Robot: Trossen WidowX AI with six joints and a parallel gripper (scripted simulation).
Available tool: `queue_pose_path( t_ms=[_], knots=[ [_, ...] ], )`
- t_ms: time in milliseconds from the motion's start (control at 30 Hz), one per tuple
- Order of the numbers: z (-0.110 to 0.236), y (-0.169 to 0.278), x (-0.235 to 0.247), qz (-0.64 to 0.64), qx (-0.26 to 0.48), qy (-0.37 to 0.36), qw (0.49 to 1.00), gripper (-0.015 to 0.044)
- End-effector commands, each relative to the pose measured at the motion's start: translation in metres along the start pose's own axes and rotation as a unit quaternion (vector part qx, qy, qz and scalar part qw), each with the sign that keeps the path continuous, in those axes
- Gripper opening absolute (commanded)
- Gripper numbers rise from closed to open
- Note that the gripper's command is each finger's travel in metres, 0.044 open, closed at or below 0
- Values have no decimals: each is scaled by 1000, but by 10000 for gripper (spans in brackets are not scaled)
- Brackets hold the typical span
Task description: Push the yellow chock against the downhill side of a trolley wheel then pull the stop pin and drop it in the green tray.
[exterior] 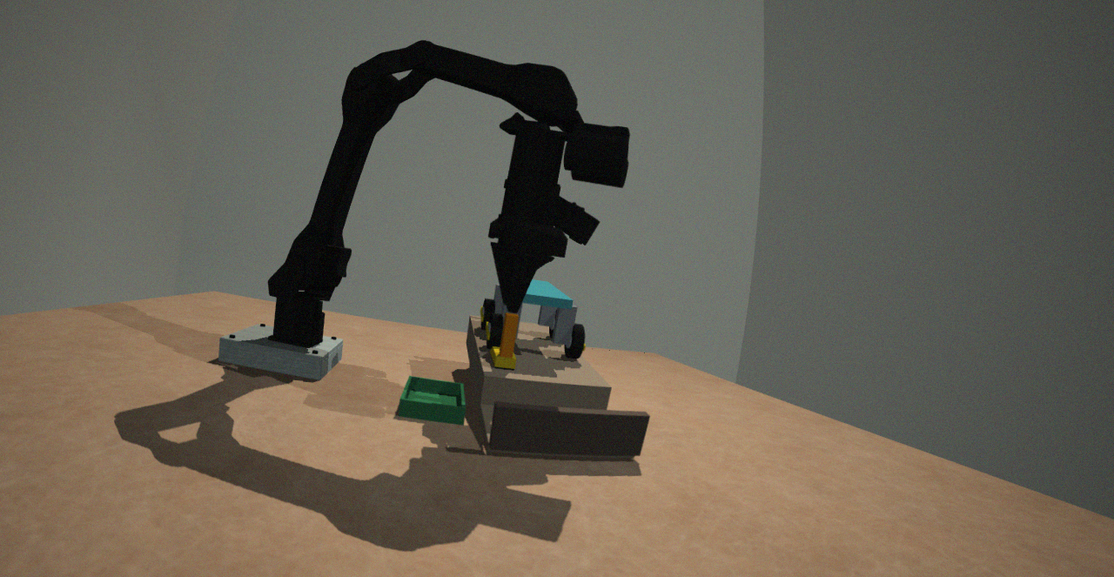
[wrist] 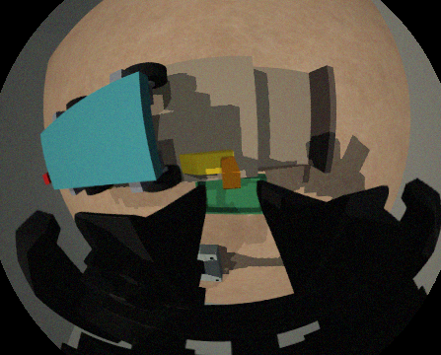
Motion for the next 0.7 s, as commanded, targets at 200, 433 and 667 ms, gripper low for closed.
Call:
queue_pose_path(
  t_ms=[200,433,667],
  knots=[
    [15,0,0,0,-1,1,1000,242],
    [21,-7,9,-52,-19,13,998,190],
    [28,-20,28,-156,-42,11,987,190]
  ],
)
Point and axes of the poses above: the point midway between the two fingers, 35 mm back from their tips, its own z axis back along the fingers, its own x axis across the jaws, y = z × x, the point moved 10 cm from there along z, back along the fingers, and after that the axes turned 13 degrees about z, right-handed, at the moved point
